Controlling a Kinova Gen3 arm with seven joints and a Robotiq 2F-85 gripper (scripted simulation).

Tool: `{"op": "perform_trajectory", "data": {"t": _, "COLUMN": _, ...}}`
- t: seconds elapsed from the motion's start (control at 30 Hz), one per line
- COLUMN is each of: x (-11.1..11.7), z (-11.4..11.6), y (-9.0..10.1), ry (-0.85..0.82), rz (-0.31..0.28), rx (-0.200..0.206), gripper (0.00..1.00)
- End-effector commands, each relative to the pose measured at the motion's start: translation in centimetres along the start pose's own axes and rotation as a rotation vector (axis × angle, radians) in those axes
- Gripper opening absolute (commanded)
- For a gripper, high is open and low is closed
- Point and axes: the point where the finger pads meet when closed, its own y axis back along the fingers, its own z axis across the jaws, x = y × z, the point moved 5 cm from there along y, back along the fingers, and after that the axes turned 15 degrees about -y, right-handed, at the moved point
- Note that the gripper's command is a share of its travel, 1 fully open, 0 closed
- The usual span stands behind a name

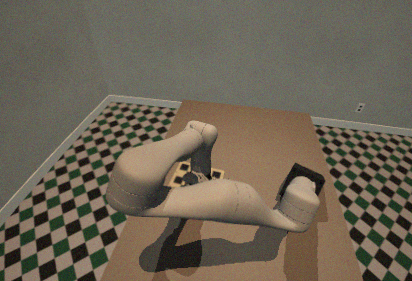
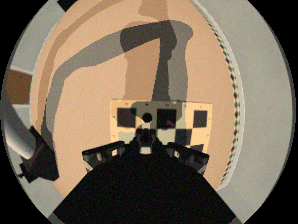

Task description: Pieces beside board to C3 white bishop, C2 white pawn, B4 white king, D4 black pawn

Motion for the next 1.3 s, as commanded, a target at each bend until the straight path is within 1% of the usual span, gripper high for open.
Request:
{"op": "perform_trajectory", "data": {"t": 0.0, "x": 0.0, "z": 0.0, "y": 0.1, "ry": 0.0, "rz": 0.0, "rx": -0.001, "gripper": 0.2}}
{"op": "perform_trajectory", "data": {"t": 0.03, "x": 0.0, "z": 0.0, "y": 0.1, "ry": 0.0, "rz": 0.0, "rx": -0.001, "gripper": 0.27}}
{"op": "perform_trajectory", "data": {"t": 0.1, "x": 0.0, "z": 0.0, "y": 0.1, "ry": 0.0, "rz": 0.0, "rx": -0.001, "gripper": 0.27}}
{"op": "perform_trajectory", "data": {"t": 0.13, "x": 0.0, "z": 0.0, "y": 0.1, "ry": 0.0, "rz": 0.0, "rx": -0.001, "gripper": 0.34}}
{"op": "perform_trajectory", "data": {"t": 0.53, "x": 0.0, "z": 0.0, "y": 0.1, "ry": 0.0, "rz": 0.0, "rx": -0.001, "gripper": 0.34}}
{"op": "perform_trajectory", "data": {"t": 0.67, "x": 0.0, "z": 0.0, "y": 0.5, "ry": 0.0, "rz": 0.0, "rx": -0.001, "gripper": 0.34}}
{"op": "perform_trajectory", "data": {"t": 0.8, "x": 0.0, "z": 0.0, "y": 1.7, "ry": 0.0, "rz": 0.0, "rx": -0.001, "gripper": 0.34}}
{"op": "perform_trajectory", "data": {"t": 0.93, "x": 0.0, "z": 0.0, "y": 3.7, "ry": 0.0, "rz": 0.0, "rx": -0.001, "gripper": 0.34}}
{"op": "perform_trajectory", "data": {"t": 1.0, "x": 0.0, "z": 0.0, "y": 3.7, "ry": 0.0, "rz": 0.0, "rx": -0.001, "gripper": 0.34}}
{"op": "perform_trajectory", "data": {"t": 1.17, "x": 0.0, "z": 0.0, "y": 6.6, "ry": 0.0, "rz": 0.0, "rx": -0.001, "gripper": 0.34}}
{"op": "perform_trajectory", "data": {"t": 1.27, "x": 0.0, "z": 0.0, "y": 7.9, "ry": 0.0, "rz": 0.0, "rx": -0.001, "gripper": 0.34}}
